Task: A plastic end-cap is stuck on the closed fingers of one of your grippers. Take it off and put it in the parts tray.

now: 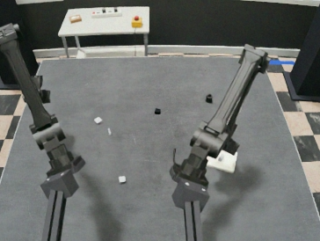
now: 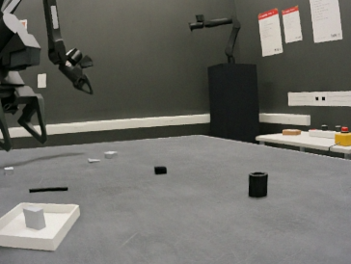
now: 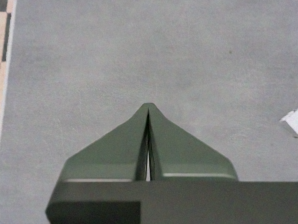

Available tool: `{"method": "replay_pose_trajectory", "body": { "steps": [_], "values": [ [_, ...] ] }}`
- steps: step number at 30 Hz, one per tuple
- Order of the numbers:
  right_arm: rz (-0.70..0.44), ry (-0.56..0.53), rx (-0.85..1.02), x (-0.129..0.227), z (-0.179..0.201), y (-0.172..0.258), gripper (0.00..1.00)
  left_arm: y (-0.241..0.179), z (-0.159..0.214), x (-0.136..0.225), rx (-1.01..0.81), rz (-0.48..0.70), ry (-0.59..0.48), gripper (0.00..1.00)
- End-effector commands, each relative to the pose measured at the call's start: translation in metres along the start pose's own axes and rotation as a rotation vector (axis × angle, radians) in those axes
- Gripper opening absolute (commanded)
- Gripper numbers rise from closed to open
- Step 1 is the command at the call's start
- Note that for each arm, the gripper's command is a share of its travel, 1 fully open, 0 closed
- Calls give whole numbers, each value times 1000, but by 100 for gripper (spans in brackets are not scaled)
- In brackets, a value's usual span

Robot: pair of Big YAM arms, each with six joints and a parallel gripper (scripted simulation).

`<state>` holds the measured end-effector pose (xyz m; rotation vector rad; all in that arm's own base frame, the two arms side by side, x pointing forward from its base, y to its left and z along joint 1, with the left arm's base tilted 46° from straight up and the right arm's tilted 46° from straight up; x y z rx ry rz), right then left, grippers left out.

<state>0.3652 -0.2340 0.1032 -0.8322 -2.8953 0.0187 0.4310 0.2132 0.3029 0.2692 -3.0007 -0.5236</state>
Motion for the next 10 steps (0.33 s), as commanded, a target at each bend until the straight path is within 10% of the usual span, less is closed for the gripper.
{"method": "replay_pose_trajectory", "body": {
  "steps": [1, 10],
  "values": [
    [13, 17, -14, 11, 9, -5, 100, -9, 0, -9, 10, 30, -5, 0],
    [13, 17, -14, 11, 9, -5, 100, -2, -7, -3, 3, 12, -19, 0]
  ]
}}
Point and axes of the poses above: on each arm, the point where the finger pads meet when closed, its own x axis back along the fingers, its own y axis across the jaws, z = x × y, the point moved 7 cm from there along x, back along the fingers, and after that the axes turned 3 degrees about x, right-handed, at the moved point
